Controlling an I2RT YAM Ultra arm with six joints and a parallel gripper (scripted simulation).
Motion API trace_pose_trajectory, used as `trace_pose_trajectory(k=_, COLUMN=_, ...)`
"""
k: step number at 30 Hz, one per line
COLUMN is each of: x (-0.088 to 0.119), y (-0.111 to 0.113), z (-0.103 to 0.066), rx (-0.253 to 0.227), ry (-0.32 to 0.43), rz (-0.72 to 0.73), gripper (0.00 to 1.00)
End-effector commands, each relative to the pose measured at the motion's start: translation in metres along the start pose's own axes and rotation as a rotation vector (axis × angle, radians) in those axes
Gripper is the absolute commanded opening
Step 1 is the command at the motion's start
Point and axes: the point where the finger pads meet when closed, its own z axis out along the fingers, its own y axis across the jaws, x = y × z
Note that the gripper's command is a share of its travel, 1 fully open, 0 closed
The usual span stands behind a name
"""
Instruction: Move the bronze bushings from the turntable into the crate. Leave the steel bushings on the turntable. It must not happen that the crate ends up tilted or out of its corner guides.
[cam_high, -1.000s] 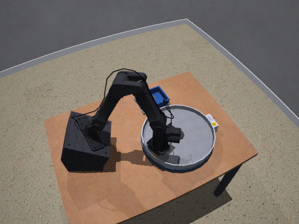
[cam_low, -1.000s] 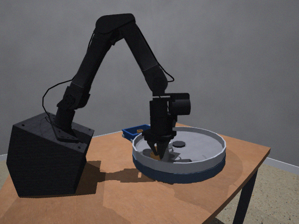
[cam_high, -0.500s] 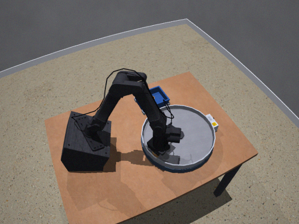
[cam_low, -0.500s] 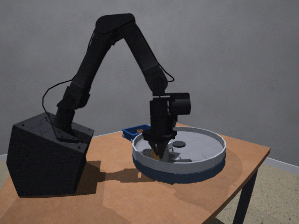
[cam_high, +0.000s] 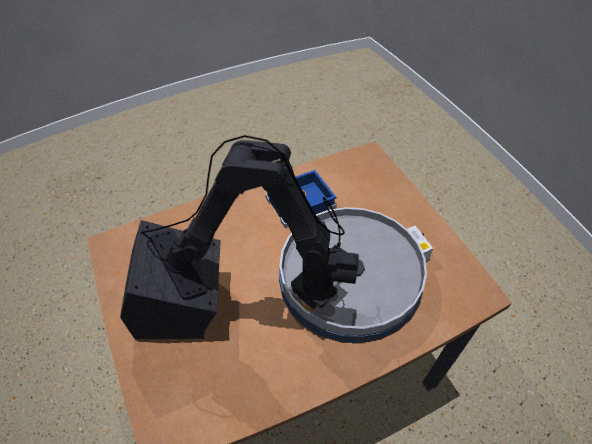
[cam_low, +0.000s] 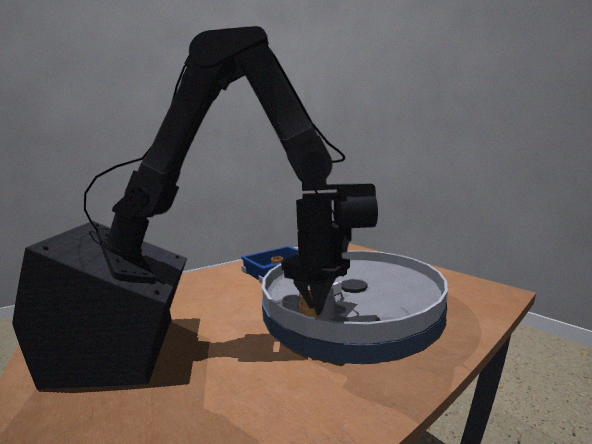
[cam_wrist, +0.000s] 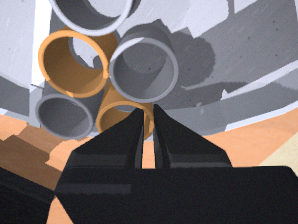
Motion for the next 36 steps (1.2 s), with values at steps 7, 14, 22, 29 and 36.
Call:
trace_pose_trajectory(k=7, x=-0.007, y=-0.003, z=-0.006, rx=0.005, ry=-0.022, rz=0.005, gripper=0.00)
trace_pose_trajectory(k=14, x=-0.007, y=-0.003, z=-0.006, rx=0.005, ry=-0.022, rz=0.005, gripper=0.00)
trace_pose_trajectory(k=22, x=-0.007, y=-0.004, z=-0.007, rx=0.007, ry=-0.023, rz=0.004, gripper=0.00)
trace_pose_trajectory(k=29, x=-0.006, y=-0.010, z=-0.025, rx=0.023, ry=-0.027, rz=0.002, gripper=0.00)
trace_pose_trajectory(k=36, x=-0.006, y=-0.009, z=-0.047, rx=0.024, ry=-0.027, rz=0.000, gripper=0.00)
